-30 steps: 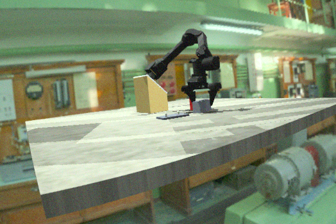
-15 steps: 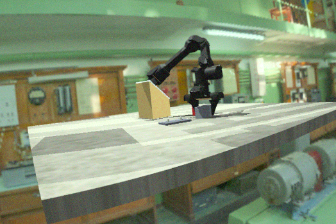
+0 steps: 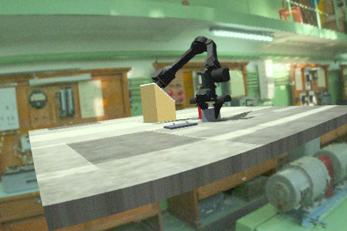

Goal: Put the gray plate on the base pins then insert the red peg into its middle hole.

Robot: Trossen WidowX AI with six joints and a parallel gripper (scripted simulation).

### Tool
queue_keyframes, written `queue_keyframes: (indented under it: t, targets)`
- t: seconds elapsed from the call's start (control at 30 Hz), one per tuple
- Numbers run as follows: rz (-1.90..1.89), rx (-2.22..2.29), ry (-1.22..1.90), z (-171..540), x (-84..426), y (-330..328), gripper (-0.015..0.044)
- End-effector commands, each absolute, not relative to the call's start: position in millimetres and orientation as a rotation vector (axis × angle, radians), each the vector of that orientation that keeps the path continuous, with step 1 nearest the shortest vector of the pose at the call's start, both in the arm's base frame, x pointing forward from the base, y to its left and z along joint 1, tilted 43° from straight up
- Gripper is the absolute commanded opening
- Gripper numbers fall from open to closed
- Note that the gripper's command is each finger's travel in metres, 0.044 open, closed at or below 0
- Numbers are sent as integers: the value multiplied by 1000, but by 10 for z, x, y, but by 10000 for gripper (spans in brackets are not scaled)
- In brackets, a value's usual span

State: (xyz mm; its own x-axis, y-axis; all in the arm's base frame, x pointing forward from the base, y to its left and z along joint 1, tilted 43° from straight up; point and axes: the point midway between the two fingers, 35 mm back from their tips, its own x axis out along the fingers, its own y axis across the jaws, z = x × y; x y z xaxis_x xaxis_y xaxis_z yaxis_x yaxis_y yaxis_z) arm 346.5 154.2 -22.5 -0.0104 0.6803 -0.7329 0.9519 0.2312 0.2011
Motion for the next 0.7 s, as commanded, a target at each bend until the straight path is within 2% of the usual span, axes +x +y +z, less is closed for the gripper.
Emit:
queue_keyframes:
  t: [0.0, 0.2, 0.67]
  targets:
    - [-464, 1518, 1757, -231, 3465, 1540, 39]
    - [-464, 1518, 1757, -231, 3465, 1540, 0]
    - [-468, 1514, 1753, -30, 3508, 1334, 0]
